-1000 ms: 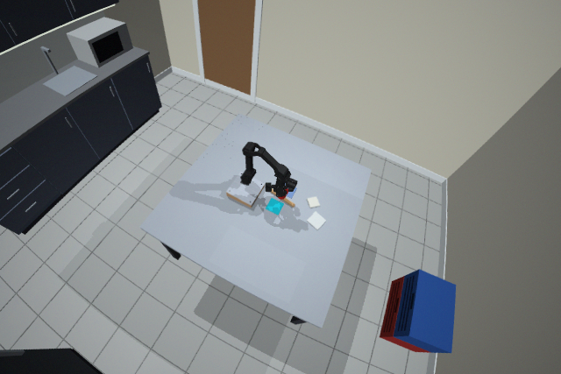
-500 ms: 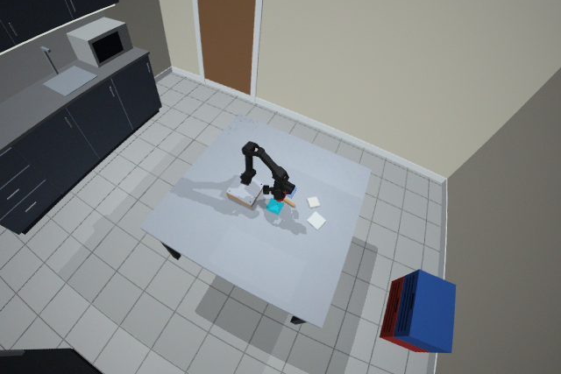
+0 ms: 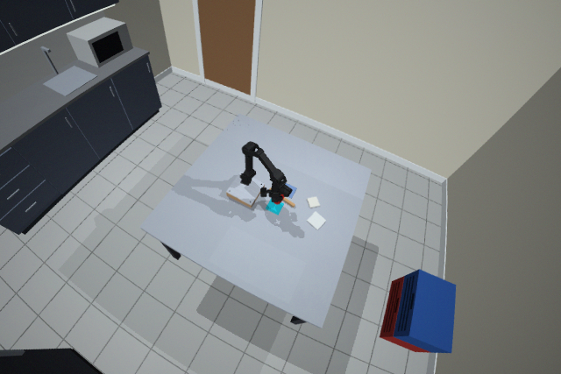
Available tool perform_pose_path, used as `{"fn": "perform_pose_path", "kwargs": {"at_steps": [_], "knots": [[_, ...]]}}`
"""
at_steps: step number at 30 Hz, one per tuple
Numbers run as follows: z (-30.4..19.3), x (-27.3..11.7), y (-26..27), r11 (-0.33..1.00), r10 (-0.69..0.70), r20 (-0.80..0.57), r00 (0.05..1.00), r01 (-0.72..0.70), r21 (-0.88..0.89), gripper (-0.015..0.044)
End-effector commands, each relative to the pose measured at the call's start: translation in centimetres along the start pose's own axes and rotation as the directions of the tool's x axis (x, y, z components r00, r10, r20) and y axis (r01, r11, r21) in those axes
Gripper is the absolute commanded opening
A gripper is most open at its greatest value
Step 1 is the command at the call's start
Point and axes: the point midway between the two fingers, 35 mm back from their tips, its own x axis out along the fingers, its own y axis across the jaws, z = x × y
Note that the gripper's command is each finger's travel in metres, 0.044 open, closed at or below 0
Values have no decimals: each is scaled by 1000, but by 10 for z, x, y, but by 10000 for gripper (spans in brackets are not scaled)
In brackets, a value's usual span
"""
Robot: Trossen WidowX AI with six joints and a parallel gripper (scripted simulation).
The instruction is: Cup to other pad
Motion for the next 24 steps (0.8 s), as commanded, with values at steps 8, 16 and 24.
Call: {"fn": "perform_pose_path", "kwargs": {"at_steps": [8,16,24], "knots": [[13,-2,-12,1000,1,-1,1000,-1,-3,0],[15,4,-14,1000,1,-1,1000,-1,-3,0],[16,16,-14,1000,1,-1,1000,-1,-3,0]]}}
